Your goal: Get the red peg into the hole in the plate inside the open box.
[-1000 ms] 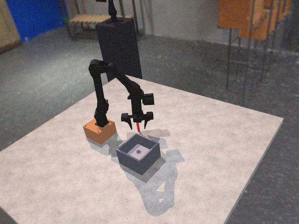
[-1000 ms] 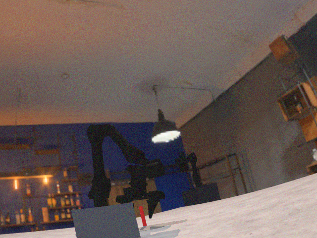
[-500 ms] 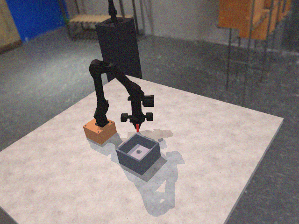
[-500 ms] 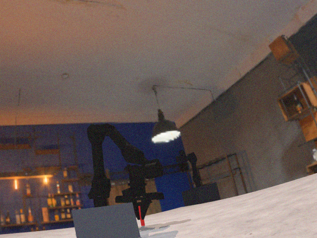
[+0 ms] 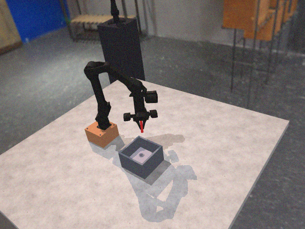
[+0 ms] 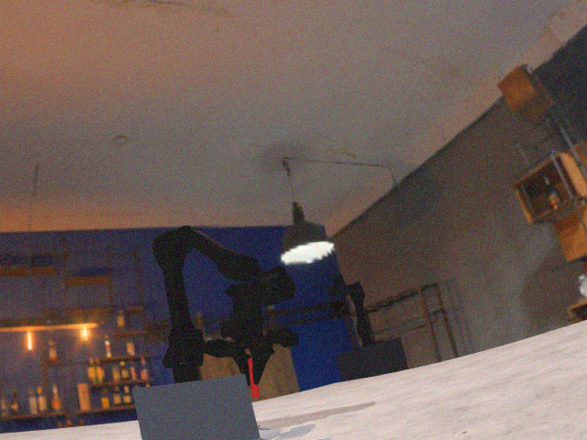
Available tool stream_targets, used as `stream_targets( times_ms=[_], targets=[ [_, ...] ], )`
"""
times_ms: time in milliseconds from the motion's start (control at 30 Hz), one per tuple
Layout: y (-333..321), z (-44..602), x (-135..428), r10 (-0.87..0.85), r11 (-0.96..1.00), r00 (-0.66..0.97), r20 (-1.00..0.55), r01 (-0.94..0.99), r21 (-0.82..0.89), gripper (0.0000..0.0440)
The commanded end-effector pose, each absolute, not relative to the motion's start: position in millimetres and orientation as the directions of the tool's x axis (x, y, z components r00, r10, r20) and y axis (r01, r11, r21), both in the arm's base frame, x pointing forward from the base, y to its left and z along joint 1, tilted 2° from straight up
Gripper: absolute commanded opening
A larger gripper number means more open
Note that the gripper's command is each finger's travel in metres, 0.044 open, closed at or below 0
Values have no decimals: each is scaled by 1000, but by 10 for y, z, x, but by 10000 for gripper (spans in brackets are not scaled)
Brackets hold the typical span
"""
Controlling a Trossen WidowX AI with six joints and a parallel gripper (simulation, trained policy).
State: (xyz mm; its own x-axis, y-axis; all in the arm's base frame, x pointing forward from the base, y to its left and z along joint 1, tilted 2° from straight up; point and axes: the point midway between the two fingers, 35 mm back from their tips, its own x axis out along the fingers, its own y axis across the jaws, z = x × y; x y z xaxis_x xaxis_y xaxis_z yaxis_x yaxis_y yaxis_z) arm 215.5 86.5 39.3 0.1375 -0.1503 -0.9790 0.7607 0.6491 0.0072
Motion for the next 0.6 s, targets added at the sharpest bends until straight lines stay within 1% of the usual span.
stream_targets(
  times_ms=[0, 333, 567],
  targets=[
    [819, 521, 2242, -161, 658, 166, -973, 753, 20, 0],
    [604, 871, 2524, -197, 658, 217, -956, 752, 35, 0],
    [359, 996, 2696, -216, 632, 221, -951, 774, 36, 0]
  ],
)
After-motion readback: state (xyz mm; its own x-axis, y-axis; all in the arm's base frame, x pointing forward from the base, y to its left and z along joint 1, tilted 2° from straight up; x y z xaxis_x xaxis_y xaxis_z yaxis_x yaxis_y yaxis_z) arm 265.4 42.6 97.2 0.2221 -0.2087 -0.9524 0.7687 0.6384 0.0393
